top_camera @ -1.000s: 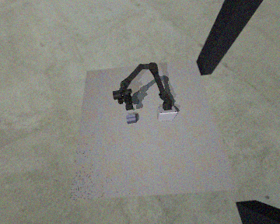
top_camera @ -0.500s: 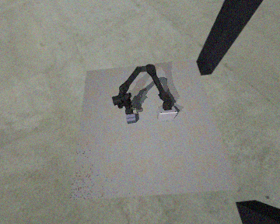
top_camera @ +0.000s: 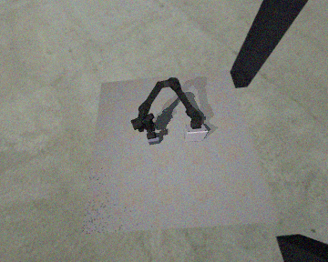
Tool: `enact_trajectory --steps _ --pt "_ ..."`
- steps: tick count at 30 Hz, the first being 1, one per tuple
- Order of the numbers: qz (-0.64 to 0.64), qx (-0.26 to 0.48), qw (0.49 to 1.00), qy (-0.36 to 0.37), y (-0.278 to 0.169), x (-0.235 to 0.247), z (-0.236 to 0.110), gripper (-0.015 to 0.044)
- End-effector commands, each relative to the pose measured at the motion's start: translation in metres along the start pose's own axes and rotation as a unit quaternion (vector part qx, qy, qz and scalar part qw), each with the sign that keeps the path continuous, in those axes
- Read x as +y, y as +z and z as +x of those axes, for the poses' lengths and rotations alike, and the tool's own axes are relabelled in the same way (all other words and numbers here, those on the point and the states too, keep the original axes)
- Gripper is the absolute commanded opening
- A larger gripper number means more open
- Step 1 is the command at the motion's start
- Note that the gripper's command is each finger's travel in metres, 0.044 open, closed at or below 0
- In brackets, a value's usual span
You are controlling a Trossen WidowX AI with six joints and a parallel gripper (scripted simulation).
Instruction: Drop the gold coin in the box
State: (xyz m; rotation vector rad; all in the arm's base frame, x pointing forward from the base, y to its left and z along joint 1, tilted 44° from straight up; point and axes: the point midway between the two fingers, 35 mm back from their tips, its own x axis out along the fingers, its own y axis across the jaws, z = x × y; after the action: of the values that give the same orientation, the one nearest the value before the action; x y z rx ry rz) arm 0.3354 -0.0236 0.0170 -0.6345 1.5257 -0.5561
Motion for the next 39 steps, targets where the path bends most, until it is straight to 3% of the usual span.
enact_trajectory --steps 1,15,39 --pt "0.004 0.000 1.000 0.003 0.002 0.011 0.000 0.0000" --pt "0.006 0.002 1.000 0.001 0.001 0.046 0.001 0.0000" --pt "0.010 0.001 1.000 -0.001 0.002 0.046 0.002 0.0000"
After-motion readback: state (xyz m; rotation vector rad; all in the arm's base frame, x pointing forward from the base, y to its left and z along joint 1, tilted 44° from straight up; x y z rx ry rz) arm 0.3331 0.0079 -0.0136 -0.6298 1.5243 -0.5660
